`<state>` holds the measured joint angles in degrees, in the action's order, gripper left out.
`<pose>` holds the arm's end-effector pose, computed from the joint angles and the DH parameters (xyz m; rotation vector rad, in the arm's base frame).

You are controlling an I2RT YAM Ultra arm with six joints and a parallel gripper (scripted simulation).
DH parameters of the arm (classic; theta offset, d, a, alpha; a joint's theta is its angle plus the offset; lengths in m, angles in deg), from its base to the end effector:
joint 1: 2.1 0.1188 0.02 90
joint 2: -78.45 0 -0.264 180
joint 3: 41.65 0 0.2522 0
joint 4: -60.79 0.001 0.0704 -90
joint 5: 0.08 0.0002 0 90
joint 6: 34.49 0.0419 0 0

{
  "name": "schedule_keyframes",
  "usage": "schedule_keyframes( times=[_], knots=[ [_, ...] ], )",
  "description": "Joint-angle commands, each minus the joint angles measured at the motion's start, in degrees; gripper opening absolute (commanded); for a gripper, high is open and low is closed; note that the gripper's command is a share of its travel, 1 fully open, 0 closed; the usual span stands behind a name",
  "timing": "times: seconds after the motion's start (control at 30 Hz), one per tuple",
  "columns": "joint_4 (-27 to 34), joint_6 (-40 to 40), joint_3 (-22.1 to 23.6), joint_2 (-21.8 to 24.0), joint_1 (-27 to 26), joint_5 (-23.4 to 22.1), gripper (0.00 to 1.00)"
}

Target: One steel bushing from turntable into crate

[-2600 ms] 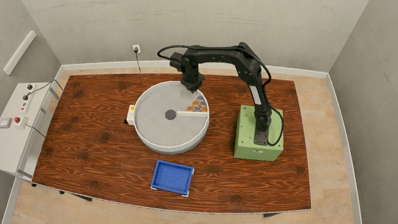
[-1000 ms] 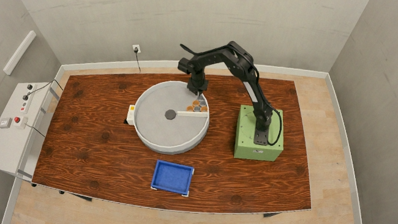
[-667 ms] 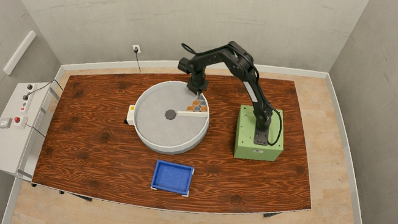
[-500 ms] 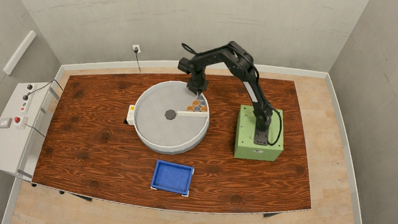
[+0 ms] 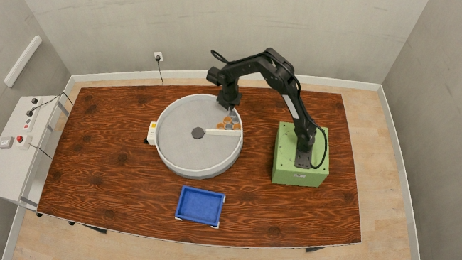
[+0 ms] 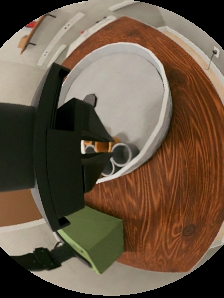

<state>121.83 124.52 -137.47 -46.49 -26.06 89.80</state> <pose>0.3578 -0.1578 0.1002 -2.2758 -2.1608 -0.0014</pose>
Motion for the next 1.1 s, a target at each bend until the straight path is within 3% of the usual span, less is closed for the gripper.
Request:
schedule_keyframes(
  times=[0.0, 0.5, 1.07],
  knots=[
    [-0.7, 0.4, -0.9, 1.3, 0.1, 0.2, 0.15],
    [0.3, 0.5, -2.0, -0.6, 0.5, 0.3, 0.15],
    [0.4, 0.5, -2.0, 0.6, 0.4, 0.2, 0.15]
  ],
)
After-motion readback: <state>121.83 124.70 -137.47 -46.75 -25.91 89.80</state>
